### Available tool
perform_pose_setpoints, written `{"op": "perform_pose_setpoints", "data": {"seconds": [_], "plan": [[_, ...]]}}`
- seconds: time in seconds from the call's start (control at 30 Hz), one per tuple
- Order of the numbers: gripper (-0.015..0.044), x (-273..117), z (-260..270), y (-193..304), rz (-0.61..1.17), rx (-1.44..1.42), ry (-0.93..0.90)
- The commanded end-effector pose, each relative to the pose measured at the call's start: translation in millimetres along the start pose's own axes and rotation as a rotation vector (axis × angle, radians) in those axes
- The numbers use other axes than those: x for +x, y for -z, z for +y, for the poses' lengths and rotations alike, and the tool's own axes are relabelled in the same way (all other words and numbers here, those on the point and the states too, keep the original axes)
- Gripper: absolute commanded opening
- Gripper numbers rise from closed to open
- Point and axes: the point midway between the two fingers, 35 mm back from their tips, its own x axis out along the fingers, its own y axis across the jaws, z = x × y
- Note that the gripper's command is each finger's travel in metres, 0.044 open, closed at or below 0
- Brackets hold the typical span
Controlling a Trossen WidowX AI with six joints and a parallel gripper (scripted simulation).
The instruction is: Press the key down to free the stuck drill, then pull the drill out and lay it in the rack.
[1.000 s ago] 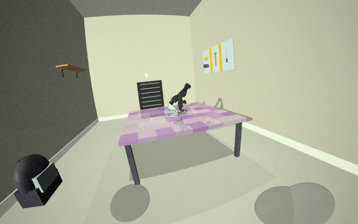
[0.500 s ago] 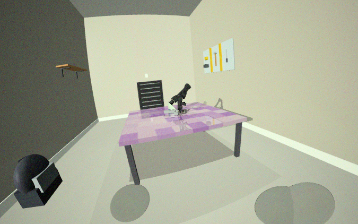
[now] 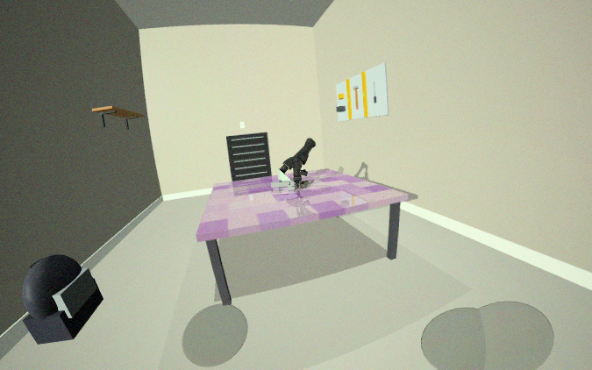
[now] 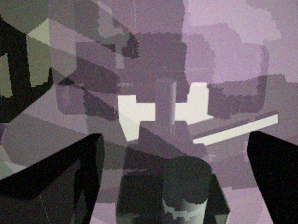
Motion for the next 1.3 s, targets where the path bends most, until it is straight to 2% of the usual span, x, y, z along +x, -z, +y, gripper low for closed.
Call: {"op": "perform_pose_setpoints", "data": {"seconds": [0.0,0.23,0.33,1.27], "plan": [[0.0204,-0.3,0.1,-0.3,0.000,-0.001,0.000],[0.0020,-0.3,0.1,-0.3,0.000,-0.001,0.000],[0.0000,-0.3,0.1,-0.3,0.000,-0.001,0.000],[0.0000,-0.5,0.2,-27.6,-0.005,0.005,-0.004]]}}
